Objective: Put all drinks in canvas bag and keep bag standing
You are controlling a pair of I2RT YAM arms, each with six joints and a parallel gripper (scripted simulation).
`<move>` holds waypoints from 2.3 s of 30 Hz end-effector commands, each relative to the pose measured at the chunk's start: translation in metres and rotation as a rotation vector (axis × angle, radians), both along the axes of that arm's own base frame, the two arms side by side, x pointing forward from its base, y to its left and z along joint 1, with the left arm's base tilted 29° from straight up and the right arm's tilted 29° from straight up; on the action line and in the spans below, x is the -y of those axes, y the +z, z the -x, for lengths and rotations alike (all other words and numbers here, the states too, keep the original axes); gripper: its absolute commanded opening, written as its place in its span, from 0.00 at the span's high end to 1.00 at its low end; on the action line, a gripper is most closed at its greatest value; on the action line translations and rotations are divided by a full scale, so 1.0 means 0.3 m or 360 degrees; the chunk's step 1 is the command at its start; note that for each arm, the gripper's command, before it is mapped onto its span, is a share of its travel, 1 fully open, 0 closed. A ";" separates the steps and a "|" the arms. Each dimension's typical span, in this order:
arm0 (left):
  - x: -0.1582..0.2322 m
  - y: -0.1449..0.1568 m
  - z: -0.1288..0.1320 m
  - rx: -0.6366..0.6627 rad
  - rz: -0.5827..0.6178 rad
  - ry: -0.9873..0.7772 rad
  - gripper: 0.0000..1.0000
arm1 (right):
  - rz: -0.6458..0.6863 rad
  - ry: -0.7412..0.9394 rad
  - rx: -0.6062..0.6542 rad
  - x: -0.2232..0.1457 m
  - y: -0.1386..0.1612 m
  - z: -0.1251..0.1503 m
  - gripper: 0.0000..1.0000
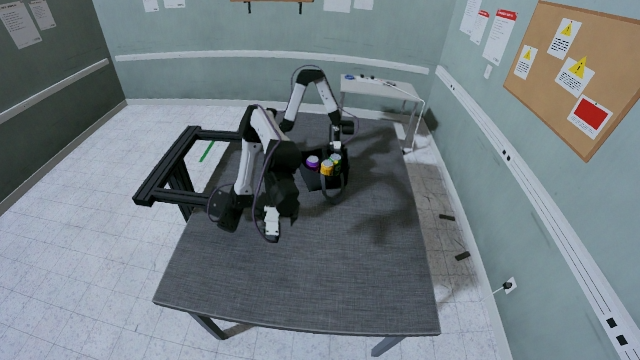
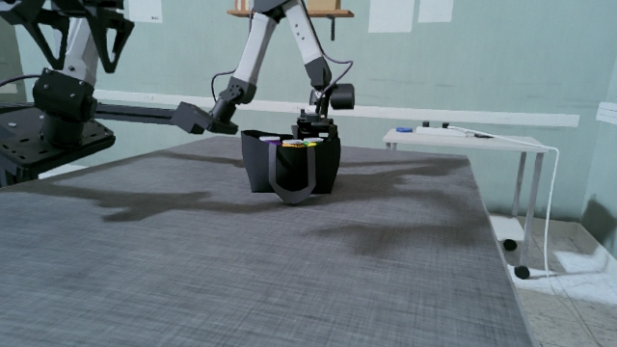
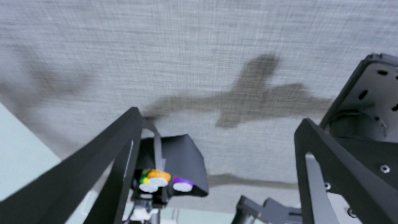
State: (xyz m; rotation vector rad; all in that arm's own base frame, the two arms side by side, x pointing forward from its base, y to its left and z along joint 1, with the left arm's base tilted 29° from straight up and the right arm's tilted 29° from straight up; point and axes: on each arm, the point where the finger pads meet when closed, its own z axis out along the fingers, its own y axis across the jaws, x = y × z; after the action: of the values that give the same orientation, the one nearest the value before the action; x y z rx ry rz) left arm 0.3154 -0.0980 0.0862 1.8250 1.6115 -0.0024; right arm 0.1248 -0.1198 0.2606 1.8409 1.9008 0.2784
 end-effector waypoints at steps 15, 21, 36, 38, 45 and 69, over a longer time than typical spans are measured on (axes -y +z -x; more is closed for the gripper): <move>0.027 0.182 0.080 0.0008 -0.0007 0.0018 0.14 | 0.0013 0.0019 0.0016 -0.013 0.013 0.001 0.14; 0.037 0.240 0.108 0.0016 -0.0005 0.0018 0.14 | 0.0013 0.0019 0.0016 -0.013 0.013 0.001 0.14; 0.057 0.354 0.174 0.0019 -0.0003 0.0020 0.14 | 0.0013 0.0019 0.0016 -0.013 0.013 0.001 0.14; 0.060 0.370 0.184 0.0018 -0.0004 0.0020 0.14 | 0.0013 0.0019 0.0016 -0.013 0.013 0.001 0.14; 0.066 0.409 0.213 0.0009 -0.0005 0.0021 0.14 | 0.0013 0.0019 0.0016 -0.013 0.013 0.001 0.14; 0.037 0.463 0.241 0.0072 0.0017 -0.0062 0.14 | 0.0013 0.0019 0.0016 -0.013 0.013 0.001 0.14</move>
State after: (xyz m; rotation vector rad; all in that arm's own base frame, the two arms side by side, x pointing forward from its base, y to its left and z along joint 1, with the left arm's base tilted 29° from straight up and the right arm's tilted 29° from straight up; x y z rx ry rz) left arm 0.2522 -0.1141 0.2088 1.8170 1.6045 0.0097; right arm 0.1248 -0.1198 0.2606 1.8409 1.9008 0.2784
